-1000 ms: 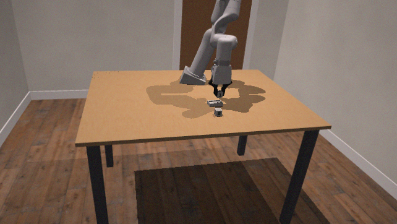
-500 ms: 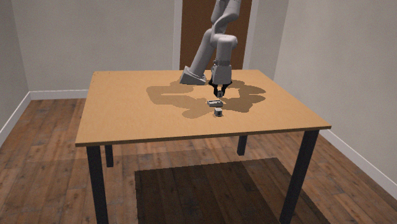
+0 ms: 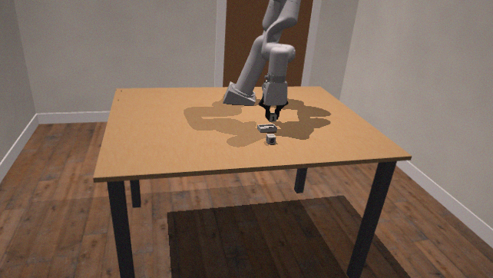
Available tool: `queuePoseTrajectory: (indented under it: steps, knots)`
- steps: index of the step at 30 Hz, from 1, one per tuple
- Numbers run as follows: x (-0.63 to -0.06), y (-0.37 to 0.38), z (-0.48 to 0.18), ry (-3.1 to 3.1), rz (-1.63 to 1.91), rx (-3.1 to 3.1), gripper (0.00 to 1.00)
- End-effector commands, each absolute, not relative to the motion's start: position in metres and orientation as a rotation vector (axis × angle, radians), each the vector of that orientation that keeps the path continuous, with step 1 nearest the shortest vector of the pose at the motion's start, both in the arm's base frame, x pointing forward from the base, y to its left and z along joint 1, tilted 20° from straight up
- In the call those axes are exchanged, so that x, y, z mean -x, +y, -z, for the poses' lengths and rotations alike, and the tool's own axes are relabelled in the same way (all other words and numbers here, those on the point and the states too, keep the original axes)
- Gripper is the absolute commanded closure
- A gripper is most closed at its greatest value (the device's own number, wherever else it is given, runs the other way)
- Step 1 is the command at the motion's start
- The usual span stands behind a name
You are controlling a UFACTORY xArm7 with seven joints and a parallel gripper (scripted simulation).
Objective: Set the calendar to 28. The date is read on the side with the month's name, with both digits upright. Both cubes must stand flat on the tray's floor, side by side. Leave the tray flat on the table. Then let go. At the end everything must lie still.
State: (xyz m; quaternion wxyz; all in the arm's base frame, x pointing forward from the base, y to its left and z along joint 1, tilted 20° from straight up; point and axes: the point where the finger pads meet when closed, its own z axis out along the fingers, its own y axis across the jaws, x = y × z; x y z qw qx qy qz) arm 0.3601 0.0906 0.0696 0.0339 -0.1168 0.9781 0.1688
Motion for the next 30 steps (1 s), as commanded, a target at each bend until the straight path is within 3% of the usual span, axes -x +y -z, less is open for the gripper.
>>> queuePoseTrajectory:
  steps: [1, 30]
  knots:
    - [-0.361, 0.091, -0.068, 3.006, -0.520, 0.358, 0.71]
    - [-0.362, 0.098, -0.050, 3.006, -0.520, 0.358, 0.71]
